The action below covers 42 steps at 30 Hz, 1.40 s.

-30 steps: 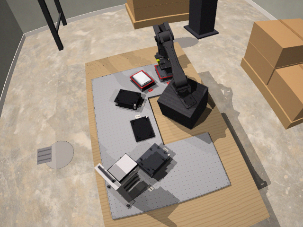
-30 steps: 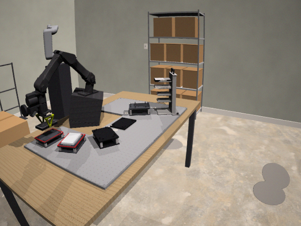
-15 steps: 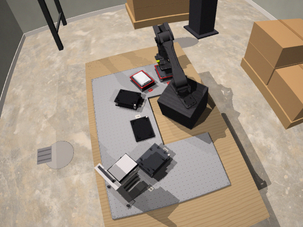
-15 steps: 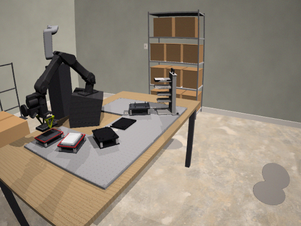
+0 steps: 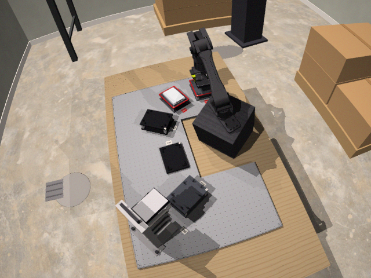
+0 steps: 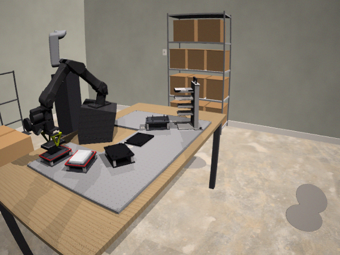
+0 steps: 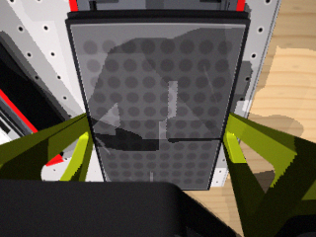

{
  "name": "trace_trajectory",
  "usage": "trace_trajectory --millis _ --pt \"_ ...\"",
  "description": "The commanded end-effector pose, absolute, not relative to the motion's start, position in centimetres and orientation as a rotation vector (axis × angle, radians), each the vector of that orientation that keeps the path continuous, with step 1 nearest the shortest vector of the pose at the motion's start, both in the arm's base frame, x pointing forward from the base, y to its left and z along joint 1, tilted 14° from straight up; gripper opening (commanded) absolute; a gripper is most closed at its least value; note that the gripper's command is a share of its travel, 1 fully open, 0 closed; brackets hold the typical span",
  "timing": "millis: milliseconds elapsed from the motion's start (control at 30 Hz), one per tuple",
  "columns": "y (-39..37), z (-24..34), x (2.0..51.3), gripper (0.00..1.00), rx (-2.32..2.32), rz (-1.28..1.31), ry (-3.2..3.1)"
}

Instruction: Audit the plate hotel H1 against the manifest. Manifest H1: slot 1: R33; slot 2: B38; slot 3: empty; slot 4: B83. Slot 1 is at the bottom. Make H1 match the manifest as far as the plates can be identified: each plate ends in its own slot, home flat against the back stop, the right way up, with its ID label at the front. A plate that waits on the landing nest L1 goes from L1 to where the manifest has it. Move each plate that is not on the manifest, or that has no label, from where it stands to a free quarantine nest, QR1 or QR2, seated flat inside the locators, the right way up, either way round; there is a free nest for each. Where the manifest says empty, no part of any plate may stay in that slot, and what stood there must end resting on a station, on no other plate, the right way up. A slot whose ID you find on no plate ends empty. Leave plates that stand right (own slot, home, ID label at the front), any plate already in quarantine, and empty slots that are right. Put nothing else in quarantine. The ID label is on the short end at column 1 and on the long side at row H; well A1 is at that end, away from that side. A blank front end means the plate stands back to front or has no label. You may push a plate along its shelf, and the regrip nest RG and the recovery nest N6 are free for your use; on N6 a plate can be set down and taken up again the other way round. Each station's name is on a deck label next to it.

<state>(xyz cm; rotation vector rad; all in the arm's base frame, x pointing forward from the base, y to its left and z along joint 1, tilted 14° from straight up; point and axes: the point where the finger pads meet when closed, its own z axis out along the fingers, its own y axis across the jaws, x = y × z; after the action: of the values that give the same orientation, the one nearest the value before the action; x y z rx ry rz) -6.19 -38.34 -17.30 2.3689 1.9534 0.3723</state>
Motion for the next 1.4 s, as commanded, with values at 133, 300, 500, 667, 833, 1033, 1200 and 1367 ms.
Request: trace_trajectory --millis 133,300,500,667,833,1033,1200,1367 --pt "-38.7 -17.7 -5.8 0.86 2.358 0.36 1.952" --pt "-37.8 -18.5 -5.7 0.86 2.371 0.387 1.95" --pt "-37.8 -18.7 -5.4 0.86 2.365 0.383 1.956" --pt "-38.3 -18.8 -5.9 0.86 2.367 0.367 1.942" --pt "-38.4 -19.1 -5.8 0.86 2.365 0.361 1.946" --pt "-38.7 -19.4 -5.6 0.86 2.358 0.353 1.95" --pt "-38.9 -19.5 -5.5 0.86 2.354 0.348 1.952" --pt "-39.0 -19.8 -5.8 0.86 2.358 0.34 1.942"
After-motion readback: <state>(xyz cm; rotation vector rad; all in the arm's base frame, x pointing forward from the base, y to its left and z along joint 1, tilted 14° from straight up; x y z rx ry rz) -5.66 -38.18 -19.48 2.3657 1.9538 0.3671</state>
